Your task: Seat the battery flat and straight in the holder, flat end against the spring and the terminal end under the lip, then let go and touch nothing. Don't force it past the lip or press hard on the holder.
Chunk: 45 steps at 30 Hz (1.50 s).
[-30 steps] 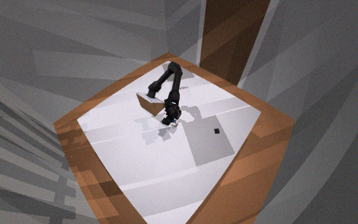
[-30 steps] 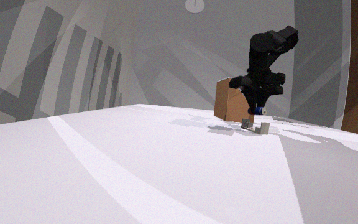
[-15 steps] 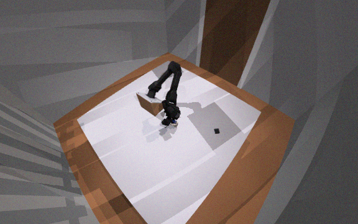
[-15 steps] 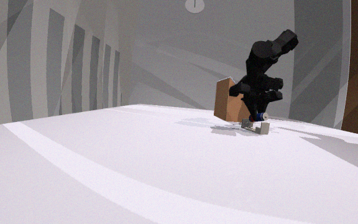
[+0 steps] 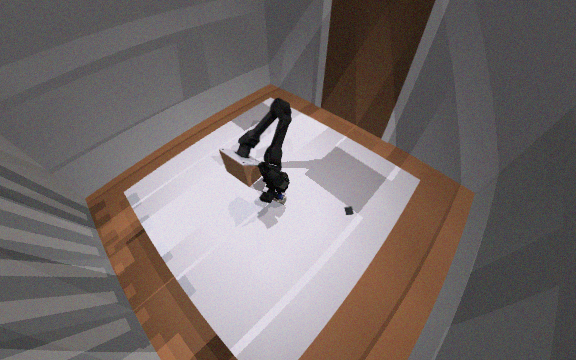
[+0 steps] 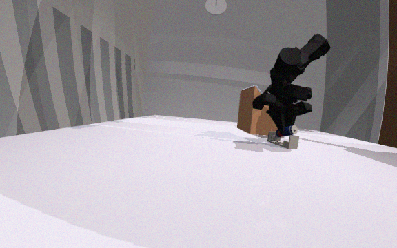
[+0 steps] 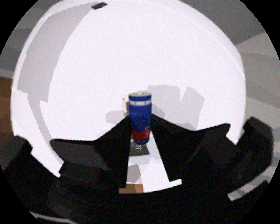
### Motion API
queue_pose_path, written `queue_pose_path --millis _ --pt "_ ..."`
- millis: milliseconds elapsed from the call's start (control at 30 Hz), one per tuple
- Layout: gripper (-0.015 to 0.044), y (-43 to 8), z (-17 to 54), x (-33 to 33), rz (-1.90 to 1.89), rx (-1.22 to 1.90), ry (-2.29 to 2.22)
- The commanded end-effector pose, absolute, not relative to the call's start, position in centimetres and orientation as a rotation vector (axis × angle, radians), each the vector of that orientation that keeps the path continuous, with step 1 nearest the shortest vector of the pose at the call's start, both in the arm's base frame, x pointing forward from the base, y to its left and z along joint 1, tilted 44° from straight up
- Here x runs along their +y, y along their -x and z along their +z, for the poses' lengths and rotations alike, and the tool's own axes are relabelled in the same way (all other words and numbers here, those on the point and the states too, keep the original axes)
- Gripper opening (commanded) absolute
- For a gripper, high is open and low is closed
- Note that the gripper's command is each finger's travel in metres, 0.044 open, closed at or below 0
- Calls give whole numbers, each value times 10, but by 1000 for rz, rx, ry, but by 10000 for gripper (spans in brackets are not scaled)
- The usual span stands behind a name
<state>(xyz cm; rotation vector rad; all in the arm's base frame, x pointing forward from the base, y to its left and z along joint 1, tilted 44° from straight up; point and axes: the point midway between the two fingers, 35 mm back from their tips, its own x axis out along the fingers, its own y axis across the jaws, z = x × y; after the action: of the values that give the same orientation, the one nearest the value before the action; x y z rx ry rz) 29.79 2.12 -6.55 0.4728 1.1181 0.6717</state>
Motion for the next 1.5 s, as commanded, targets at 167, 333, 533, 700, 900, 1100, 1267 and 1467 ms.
queue_pose_path --millis 167,333,533,700,900,1100,1267,1467 --pt "85 -296 -70 23 652 1078 -492" --pt "85 -295 -71 24 642 1054 -499" --pt "85 -294 -73 26 630 1027 -507" --pt "85 -292 -73 27 620 1004 -514" --pt "85 -289 -73 30 606 981 -519" --pt "85 -288 -72 31 594 979 -515" --pt "85 -286 -73 32 592 985 -512" --pt "85 -278 -75 31 594 998 -508"
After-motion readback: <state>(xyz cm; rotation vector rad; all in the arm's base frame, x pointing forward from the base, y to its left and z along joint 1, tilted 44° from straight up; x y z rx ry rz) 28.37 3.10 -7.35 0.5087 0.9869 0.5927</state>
